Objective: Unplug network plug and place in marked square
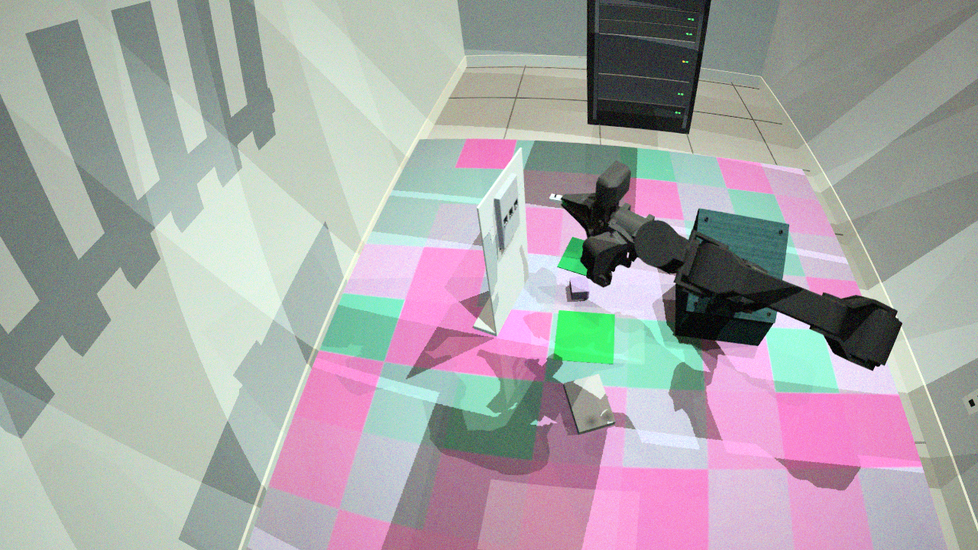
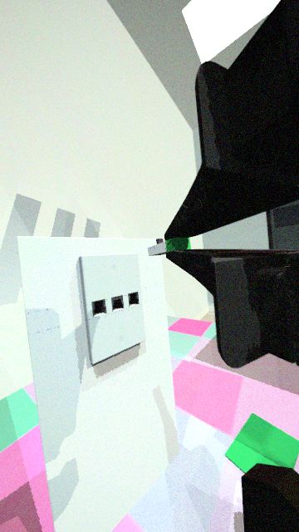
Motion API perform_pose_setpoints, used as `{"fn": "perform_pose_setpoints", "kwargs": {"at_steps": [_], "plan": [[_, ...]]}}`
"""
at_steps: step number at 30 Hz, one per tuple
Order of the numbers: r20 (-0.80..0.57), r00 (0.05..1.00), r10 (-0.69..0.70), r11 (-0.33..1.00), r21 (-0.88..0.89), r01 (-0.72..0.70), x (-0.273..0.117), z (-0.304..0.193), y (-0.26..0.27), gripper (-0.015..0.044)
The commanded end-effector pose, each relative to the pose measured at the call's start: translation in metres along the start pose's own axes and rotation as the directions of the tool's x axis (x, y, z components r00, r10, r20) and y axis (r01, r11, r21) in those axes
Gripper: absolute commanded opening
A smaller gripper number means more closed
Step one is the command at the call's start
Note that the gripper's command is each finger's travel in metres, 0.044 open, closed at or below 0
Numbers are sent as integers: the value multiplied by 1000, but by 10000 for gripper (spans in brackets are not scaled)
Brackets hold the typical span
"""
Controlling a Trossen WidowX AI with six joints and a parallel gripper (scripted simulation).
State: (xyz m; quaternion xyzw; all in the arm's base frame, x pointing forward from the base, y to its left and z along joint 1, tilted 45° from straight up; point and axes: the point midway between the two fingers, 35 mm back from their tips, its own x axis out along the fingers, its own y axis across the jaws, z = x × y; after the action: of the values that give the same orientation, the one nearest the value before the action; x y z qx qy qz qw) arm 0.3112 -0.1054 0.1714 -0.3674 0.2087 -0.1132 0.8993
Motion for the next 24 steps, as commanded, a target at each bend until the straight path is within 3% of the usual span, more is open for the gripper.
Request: {"fn": "perform_pose_setpoints", "kwargs": {"at_steps": [1, 12, 24], "plan": [[19, 999, 38, 999, -25, -37, 0, 1, 5, 0], [115, 942, 315, 938, -187, -291, 8, 1, 70, 0], [216, 787, 578, 799, -347, -492, -2, -1, 136, 0]]}}
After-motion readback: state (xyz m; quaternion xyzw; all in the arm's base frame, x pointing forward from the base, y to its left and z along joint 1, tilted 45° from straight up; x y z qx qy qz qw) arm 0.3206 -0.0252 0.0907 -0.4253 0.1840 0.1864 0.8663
